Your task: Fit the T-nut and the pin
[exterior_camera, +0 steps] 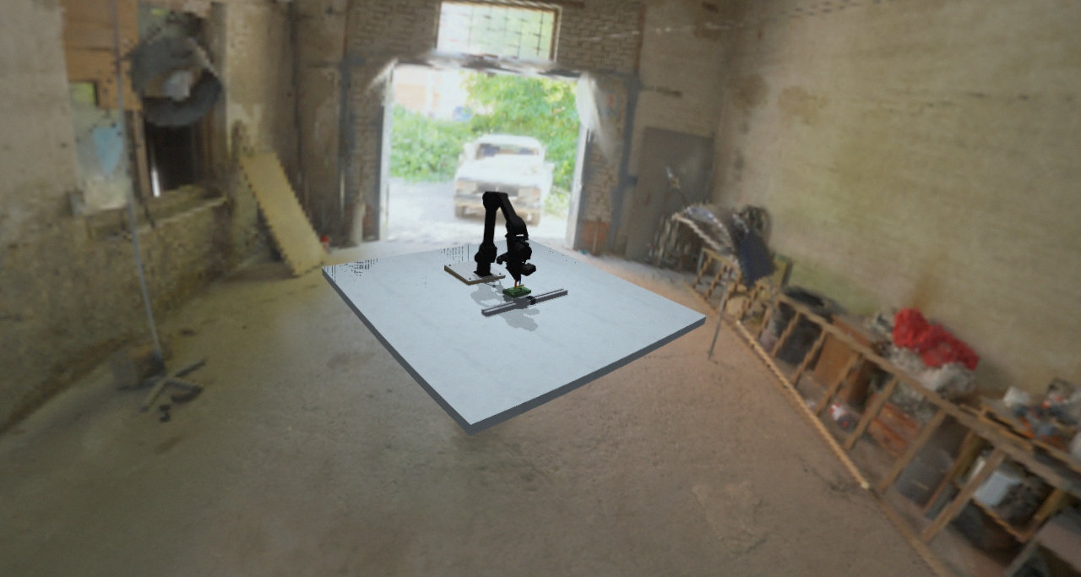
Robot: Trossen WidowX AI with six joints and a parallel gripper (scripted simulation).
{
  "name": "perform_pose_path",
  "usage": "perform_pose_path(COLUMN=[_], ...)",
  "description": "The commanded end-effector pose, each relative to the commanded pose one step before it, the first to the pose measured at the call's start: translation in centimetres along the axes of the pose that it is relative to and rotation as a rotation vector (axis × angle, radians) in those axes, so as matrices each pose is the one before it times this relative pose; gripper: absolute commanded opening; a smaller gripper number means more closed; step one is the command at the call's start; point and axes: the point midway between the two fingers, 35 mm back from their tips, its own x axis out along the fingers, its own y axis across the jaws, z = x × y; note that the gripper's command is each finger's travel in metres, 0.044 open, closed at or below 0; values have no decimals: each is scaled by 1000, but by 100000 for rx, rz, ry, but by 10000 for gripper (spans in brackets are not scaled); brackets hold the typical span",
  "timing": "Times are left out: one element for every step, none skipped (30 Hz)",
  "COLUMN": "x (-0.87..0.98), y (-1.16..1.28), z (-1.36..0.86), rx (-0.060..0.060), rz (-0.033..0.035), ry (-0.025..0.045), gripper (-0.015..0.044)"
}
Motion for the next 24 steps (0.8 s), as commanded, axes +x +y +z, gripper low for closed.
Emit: perform_pose_path(x=[-792,-157,-157,-157,-157,-157,-157,-158,-153,-153,-153,-154,-154,-154,-154,-154,-154,-154,-154,-154,-154,-154,-154,-154], y=[-217,-14,-13,-12,-11,-10,-9,-8,-10,-9,-8,-7,-6,-5,-4,-3,-2,-1,-3,-2,-1,0,1,2], z=[114,36,36,36,37,37,37,38,38,38,39,39,39,40,40,40,41,41,40,40,41,41,41,42], rx=[-164,-16,-16,-16,-15,-15,-15,-15,-2,-2,-2,-2,-2,-2,-2,-2,-2,-2,-2,-2,-2,-2,-1,-1], rz=[-718,-14,-14,-14,-14,-14,-14,-14,10,10,10,10,10,10,10,11,11,11,10,11,11,11,11,11], ry=[416,6,6,6,6,6,6,6,-14,-14,-14,-14,-14,-14,-14,-14,-14,-14,-14,-14,-14,-14,-15,-15], gripper=[-150,-150,-150,-150,-150,-150,-150,-150,-150,-150,-150,-150,-150,-150,-150,-150,-150,-150,-150,-150,-150,-150,-150,-150])
